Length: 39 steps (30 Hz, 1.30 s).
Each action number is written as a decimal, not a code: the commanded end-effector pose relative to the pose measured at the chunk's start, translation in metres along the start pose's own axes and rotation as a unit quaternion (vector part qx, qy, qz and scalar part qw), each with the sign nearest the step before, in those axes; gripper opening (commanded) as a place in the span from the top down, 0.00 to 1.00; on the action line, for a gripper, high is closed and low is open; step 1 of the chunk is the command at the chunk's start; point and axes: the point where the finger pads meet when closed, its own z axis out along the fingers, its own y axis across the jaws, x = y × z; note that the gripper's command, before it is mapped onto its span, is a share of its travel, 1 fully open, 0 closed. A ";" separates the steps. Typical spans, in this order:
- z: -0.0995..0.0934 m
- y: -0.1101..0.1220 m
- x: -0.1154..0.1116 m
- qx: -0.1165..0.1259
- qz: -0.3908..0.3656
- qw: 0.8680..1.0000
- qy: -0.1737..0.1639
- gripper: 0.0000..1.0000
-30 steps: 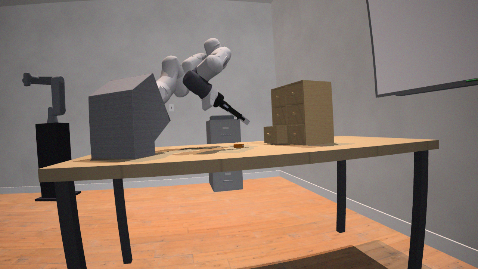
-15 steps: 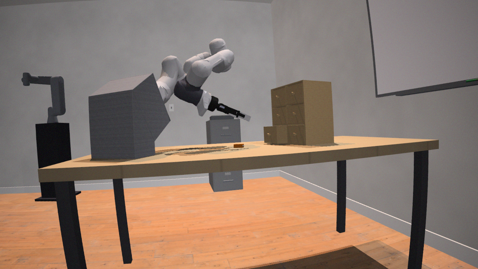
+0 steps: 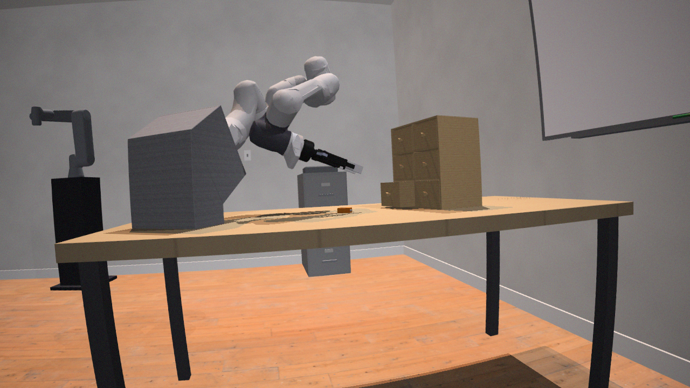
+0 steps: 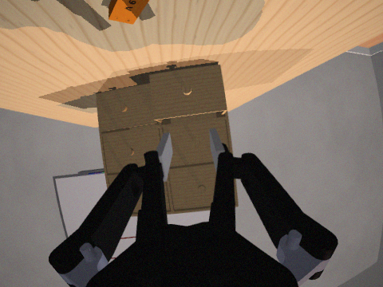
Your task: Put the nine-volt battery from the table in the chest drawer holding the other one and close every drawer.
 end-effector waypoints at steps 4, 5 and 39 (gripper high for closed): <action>0.001 -0.001 -0.003 -0.001 -0.019 1.000 -0.006 1.00; 0.001 -0.001 -0.003 -0.001 -0.019 1.000 -0.006 1.00; 0.084 -0.003 0.058 -0.001 -0.019 1.000 -0.005 1.00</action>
